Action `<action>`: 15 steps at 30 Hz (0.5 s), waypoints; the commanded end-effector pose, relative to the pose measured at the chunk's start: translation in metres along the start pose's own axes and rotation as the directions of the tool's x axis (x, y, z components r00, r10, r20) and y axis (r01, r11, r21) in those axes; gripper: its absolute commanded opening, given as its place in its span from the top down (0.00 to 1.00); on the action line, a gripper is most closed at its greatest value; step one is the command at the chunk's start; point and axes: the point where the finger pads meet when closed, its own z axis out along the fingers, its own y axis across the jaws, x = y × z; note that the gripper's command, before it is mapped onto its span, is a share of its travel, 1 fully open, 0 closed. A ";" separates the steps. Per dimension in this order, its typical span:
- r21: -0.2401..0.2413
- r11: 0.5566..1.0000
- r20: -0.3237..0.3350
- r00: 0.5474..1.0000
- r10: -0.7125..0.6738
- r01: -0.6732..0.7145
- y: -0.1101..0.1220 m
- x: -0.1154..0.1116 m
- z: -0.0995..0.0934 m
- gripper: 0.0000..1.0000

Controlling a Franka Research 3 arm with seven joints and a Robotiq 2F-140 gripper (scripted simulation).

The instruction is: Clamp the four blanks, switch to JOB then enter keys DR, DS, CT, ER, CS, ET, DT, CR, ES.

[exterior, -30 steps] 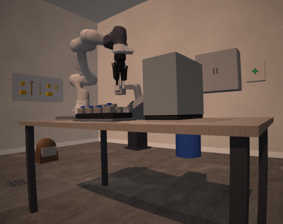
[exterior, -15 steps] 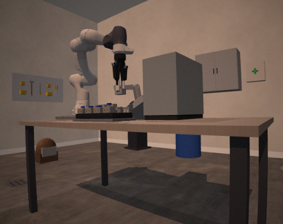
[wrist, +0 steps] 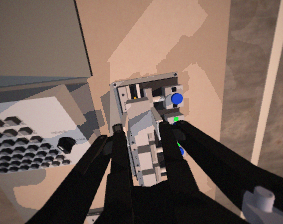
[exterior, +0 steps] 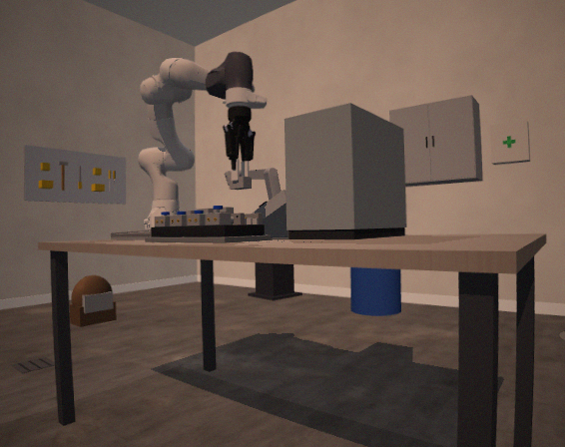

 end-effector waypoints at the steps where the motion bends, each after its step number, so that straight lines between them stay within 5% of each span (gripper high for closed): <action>1: -0.001 1.000 -0.004 1.000 0.008 -0.008 -0.001 0.002 -0.003 1.00; 15: -0.001 1.000 -0.004 1.000 0.016 -0.016 -0.002 0.002 -0.003 1.00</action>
